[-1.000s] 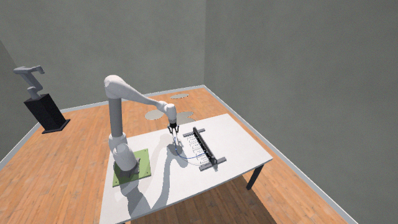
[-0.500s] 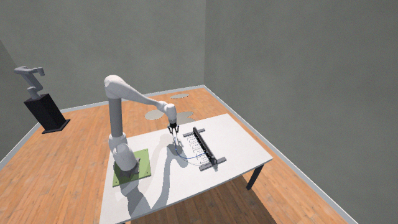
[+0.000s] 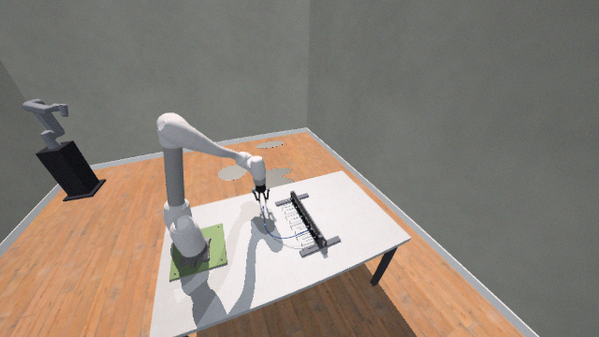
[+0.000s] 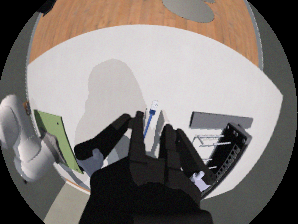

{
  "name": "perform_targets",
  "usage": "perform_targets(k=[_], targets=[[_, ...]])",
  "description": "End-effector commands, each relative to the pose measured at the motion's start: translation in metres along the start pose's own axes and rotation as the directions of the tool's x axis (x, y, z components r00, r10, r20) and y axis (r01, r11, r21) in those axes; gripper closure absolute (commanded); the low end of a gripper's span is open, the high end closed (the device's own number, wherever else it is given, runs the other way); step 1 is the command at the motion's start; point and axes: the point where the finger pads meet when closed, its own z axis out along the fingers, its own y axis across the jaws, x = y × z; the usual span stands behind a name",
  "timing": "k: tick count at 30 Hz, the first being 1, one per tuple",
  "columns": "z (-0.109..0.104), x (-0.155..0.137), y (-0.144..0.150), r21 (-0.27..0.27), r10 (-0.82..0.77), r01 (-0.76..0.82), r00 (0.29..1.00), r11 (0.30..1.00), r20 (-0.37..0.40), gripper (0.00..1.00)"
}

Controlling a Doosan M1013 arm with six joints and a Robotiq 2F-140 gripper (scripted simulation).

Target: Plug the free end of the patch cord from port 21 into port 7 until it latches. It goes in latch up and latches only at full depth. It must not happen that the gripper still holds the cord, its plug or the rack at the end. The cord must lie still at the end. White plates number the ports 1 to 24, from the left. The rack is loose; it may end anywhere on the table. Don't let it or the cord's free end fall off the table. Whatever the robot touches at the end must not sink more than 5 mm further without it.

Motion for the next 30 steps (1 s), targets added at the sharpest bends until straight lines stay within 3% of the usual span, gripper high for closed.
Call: perform_targets(k=[1,30], targets=[[-0.0001,0.0,0.0,0.0,0.0,0.0,1.0,1.0,0.0,0.78],[0.0047,0.0,0.0,0.0,0.0,0.0,1.0,1.0,0.0,0.78]])
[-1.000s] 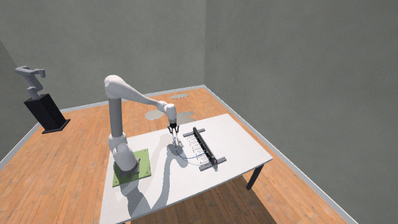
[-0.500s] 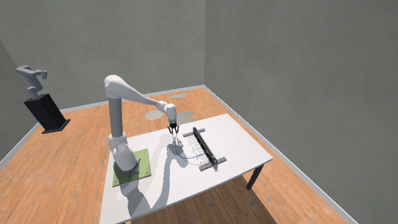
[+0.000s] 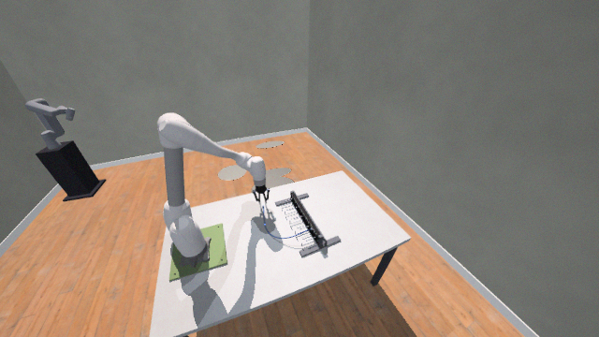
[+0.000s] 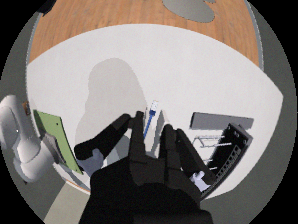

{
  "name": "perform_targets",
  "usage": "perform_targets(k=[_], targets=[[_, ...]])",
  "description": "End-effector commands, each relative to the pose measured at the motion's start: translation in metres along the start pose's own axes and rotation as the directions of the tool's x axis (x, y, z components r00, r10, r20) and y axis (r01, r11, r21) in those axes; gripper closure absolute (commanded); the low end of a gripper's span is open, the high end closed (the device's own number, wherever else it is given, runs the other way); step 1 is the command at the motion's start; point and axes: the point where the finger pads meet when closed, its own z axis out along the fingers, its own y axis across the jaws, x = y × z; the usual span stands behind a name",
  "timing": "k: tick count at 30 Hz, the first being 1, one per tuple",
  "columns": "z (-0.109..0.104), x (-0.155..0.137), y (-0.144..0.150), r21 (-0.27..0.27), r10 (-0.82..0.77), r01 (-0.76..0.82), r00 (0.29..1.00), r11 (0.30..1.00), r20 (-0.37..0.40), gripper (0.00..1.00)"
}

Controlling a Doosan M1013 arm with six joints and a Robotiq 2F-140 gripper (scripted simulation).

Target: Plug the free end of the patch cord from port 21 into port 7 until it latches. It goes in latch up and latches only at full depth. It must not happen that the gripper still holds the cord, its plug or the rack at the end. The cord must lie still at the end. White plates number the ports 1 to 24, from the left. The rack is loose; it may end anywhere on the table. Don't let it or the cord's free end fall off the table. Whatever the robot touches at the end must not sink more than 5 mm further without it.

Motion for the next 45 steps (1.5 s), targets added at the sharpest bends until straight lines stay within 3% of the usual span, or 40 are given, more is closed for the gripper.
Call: perform_targets(k=[1,45], targets=[[0.0007,0.0,0.0,0.0,0.0,0.0,1.0,1.0,0.0,0.78],[0.0072,0.0,0.0,0.0,0.0,0.0,1.0,1.0,0.0,0.78]])
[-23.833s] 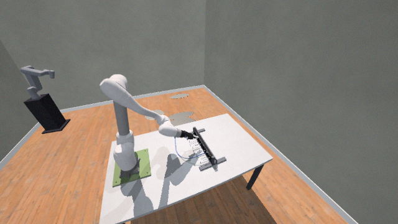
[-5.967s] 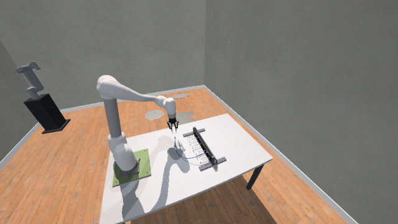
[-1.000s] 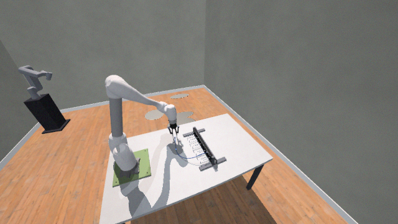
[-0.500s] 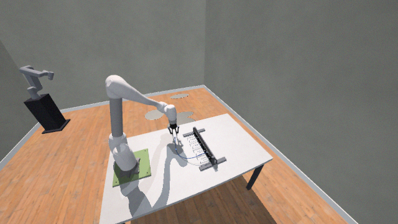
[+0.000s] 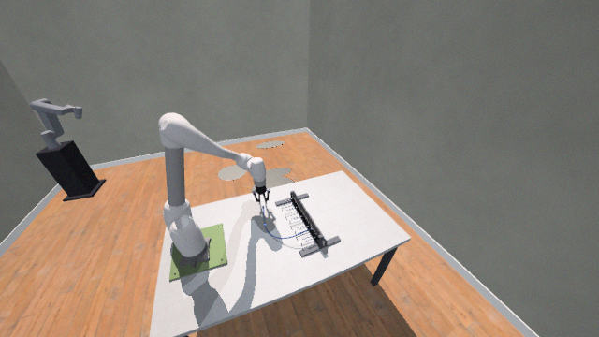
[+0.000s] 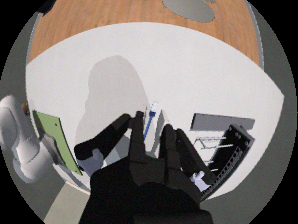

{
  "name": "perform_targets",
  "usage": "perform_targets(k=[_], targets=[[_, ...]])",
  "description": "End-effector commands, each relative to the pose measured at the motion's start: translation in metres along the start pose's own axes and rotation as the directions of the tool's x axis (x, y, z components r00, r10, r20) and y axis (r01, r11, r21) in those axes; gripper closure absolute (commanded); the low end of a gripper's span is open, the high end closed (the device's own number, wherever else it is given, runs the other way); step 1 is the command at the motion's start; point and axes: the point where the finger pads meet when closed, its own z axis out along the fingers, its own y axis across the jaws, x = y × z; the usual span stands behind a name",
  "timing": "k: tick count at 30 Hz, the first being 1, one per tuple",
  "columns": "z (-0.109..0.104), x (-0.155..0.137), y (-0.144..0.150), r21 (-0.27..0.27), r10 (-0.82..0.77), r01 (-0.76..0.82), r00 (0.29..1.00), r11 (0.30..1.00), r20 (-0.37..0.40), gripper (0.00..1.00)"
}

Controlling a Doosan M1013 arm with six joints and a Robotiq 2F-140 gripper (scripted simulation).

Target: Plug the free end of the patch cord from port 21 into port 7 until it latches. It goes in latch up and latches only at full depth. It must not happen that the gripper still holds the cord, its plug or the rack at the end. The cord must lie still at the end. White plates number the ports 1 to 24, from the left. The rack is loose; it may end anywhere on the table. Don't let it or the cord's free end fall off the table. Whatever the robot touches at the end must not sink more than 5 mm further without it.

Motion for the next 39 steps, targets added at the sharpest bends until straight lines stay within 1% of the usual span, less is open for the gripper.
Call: perform_targets(k=[1,26,27,39], targets=[[-0.0001,0.0,0.0,0.0,0.0,0.0,1.0,1.0,0.0,0.78],[-0.0001,0.0,0.0,0.0,0.0,0.0,1.0,1.0,0.0,0.78],[-0.0001,0.0,0.0,0.0,0.0,0.0,1.0,1.0,0.0,1.0],[-0.0001,0.0,0.0,0.0,0.0,0.0,1.0,1.0,0.0,1.0]])
